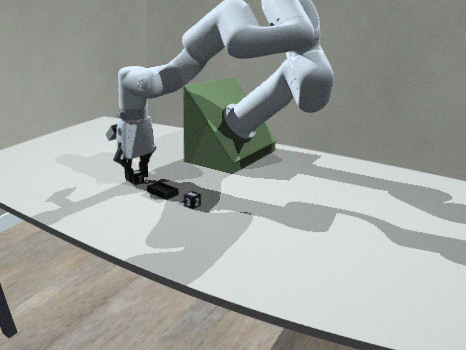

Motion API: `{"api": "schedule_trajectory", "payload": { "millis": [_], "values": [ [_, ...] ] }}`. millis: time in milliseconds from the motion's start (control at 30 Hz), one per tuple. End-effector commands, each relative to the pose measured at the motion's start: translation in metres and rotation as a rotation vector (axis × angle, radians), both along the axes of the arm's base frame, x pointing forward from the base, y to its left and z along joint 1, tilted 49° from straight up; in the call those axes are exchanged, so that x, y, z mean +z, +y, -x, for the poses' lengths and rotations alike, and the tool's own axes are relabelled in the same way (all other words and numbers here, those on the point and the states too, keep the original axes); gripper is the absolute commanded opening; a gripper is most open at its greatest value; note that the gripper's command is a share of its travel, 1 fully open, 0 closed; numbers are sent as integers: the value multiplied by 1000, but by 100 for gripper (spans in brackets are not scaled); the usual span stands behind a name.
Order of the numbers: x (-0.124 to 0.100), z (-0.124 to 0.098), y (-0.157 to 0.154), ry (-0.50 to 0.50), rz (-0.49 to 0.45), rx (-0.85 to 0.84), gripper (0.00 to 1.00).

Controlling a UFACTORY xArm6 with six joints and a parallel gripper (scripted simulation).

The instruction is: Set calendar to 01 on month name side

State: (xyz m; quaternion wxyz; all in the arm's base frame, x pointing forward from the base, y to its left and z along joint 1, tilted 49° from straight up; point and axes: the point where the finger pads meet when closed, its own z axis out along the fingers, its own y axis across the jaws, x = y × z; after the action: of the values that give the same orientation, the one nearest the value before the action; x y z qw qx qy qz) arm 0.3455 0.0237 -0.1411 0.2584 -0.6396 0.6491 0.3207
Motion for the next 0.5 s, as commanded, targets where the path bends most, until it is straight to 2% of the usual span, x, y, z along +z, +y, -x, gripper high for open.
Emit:
{"api": "schedule_trajectory", "payload": {
  "millis": [0,200,467],
  "values": [
    [1,-1,-2,-3,2,-1,47],
    [9,-2,-11,-3,2,-1,47],
    [36,-5,-41,-3,2,-1,47]
  ]
}}
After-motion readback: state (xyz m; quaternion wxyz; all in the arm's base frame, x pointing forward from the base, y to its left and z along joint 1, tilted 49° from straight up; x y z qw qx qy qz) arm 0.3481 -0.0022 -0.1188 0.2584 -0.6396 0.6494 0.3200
